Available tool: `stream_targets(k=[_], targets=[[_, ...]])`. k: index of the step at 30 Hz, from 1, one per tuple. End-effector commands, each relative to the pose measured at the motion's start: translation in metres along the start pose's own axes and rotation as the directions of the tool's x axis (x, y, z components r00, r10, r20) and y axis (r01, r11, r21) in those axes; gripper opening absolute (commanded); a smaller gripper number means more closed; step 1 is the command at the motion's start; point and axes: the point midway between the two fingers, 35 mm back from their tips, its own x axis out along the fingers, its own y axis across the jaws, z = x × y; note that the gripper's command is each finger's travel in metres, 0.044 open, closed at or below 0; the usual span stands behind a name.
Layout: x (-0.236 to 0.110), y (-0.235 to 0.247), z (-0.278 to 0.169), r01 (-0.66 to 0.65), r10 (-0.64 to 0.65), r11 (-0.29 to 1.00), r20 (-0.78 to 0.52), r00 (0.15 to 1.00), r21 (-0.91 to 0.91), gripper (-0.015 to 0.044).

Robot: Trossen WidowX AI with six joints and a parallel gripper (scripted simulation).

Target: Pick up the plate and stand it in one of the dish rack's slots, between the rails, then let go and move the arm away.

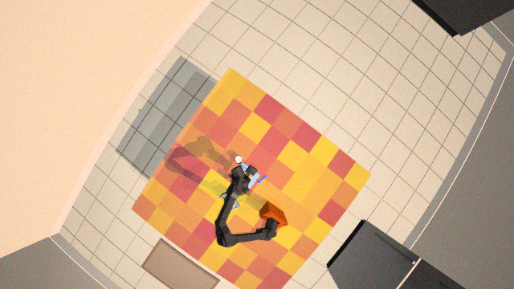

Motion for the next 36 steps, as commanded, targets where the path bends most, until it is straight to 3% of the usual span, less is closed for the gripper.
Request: stream_targets(k=[1,11,14,22,36], targets=[[0.000,0.000,0.000,-0.003,0.003,1.000,0.003,1.000,0.003,0.0354],[0.000,0.000,0.000,-0.003,0.003,1.000,0.003,1.000,0.003,0.0287],[-0.003,-0.001,0.001,0.000,0.000,1.000,0.002,1.000,0.003,0.0208],[-0.053,-0.009,0.009,0.025,-0.025,1.000,-0.005,1.000,0.006,0.0000],[-0.132,-0.012,0.012,0.016,-0.016,1.000,-0.001,1.000,0.005,0.0000]])
